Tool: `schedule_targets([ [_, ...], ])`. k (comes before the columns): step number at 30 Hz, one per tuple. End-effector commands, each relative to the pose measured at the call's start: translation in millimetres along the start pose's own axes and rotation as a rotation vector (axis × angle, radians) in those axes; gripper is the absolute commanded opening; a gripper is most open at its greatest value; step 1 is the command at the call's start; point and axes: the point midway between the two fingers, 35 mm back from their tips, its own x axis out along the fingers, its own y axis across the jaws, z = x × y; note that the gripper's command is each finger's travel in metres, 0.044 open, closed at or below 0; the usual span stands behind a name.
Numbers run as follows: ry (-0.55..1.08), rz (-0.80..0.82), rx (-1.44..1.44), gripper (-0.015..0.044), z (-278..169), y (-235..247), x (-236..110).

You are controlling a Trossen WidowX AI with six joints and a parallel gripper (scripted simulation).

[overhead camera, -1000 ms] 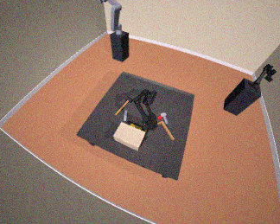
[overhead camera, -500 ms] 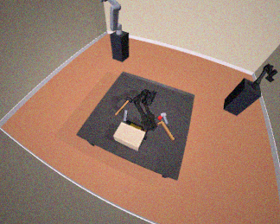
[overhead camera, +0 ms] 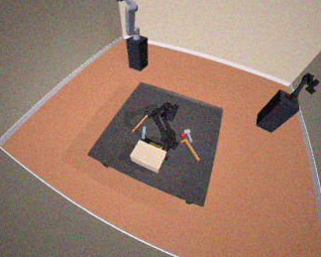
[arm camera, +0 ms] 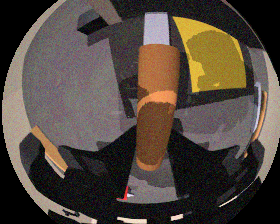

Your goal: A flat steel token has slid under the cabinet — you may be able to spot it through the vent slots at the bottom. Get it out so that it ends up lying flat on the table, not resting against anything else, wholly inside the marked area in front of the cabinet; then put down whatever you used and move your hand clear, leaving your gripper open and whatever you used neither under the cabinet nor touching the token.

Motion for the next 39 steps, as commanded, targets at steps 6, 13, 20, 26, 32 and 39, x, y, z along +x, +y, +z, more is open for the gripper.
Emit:
schedule_targets([
  [6, -0.004, -0.009, 0.004, 0.0, 1.8, -8.2, 1.0],
  [13, -0.004, -0.009, 0.004, 0.0, -0.3, -7.8, 1.0],
  [20, -0.003, -0.009, 0.004, 0.0, -8.4, -6.6, 1.1],
  [26, -0.003, -0.009, 0.003, 0.0, -15.3, -6.0, 1.3],
  [32, -0.003, -0.009, 0.003, 0.0, -22.6, -5.3, 1.4],
  [39, -0.003, -0.008, 0.003, 0.0, -31.1, -4.7, 1.4],
])
